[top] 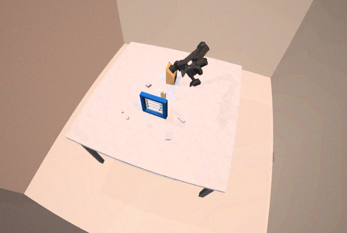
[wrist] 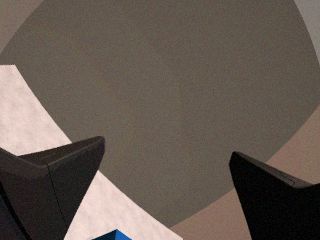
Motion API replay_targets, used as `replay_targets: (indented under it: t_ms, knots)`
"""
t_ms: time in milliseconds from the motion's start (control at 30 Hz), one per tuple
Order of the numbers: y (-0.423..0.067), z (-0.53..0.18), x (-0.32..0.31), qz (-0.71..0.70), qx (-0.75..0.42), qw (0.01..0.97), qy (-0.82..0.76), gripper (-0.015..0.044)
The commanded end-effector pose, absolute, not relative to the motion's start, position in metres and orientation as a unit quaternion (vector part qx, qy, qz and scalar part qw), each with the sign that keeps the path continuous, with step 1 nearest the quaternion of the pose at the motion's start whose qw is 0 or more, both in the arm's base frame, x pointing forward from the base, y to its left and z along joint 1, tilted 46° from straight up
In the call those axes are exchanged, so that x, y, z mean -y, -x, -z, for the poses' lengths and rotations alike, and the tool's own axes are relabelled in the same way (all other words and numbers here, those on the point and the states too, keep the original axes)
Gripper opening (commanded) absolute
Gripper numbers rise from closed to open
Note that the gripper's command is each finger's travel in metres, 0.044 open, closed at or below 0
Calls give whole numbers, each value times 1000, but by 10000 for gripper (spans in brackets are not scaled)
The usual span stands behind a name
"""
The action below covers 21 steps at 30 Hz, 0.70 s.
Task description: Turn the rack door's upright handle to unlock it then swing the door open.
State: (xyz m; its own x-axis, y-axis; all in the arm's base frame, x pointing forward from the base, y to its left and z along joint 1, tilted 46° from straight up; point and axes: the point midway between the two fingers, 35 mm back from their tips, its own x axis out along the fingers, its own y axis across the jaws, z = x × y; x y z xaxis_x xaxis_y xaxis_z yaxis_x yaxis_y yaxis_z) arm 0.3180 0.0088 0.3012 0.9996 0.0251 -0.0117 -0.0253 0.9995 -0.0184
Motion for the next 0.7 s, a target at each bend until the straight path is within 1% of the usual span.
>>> replay_targets:
  t_ms: [0, 100, 667]
  knots:
    - [-319, -301, -9, -13, -8, 1000, 10, 374]
    - [-326, -292, -8, -18, -39, 999, 18, 295]
    - [-361, -224, -1, -71, -259, 962, 46, 293]
